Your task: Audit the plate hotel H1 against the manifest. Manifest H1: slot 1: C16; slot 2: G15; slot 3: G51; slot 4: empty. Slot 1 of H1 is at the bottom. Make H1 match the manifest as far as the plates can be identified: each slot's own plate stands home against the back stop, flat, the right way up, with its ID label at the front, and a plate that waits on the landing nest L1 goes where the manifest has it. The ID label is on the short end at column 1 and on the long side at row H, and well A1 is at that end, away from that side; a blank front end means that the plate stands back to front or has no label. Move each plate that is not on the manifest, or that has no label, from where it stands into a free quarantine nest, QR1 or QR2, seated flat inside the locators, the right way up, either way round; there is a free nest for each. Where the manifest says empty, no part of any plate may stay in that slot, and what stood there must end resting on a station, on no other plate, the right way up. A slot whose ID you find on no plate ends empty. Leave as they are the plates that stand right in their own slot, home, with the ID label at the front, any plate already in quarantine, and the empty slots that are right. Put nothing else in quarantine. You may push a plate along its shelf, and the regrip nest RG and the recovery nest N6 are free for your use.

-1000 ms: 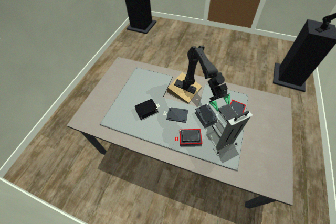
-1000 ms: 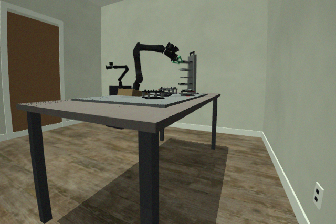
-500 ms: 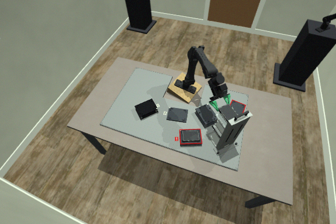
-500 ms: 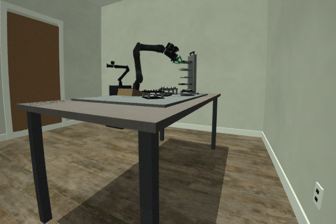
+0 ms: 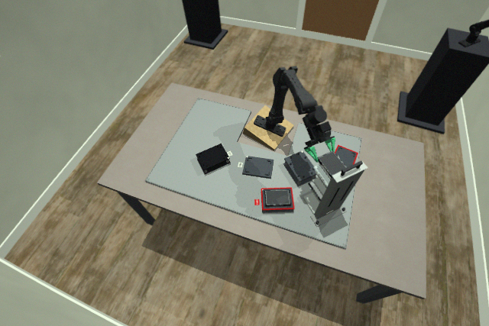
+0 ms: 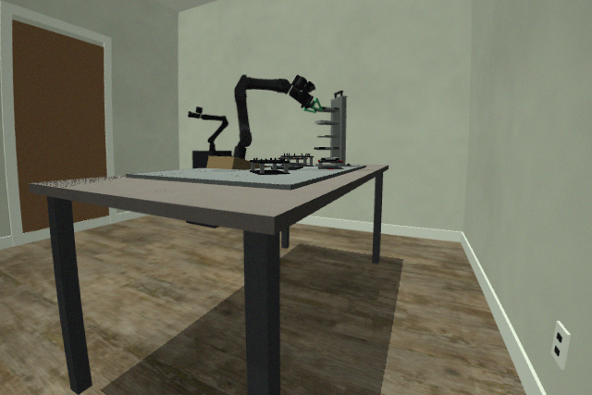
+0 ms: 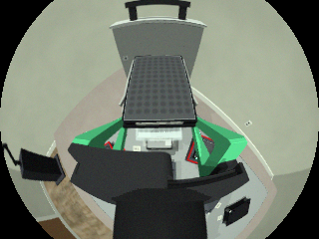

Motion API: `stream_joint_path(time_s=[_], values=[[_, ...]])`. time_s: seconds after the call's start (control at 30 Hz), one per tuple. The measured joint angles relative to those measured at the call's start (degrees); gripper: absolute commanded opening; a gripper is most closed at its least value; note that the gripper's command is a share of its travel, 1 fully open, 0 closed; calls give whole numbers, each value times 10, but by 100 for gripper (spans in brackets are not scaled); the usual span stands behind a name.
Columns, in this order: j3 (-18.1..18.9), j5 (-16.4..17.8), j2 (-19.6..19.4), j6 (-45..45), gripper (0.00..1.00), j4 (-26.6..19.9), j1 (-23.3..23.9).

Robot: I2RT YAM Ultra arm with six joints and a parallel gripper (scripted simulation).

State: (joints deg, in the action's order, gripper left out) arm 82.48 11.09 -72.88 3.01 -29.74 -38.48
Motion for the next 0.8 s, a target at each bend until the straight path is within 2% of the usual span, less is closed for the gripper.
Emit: stream_joint_path(time_s=[0.4,0.8], values=[[-1,1,10,0,86,-5,1],[-31,6,41,-2,86,-10,6]])
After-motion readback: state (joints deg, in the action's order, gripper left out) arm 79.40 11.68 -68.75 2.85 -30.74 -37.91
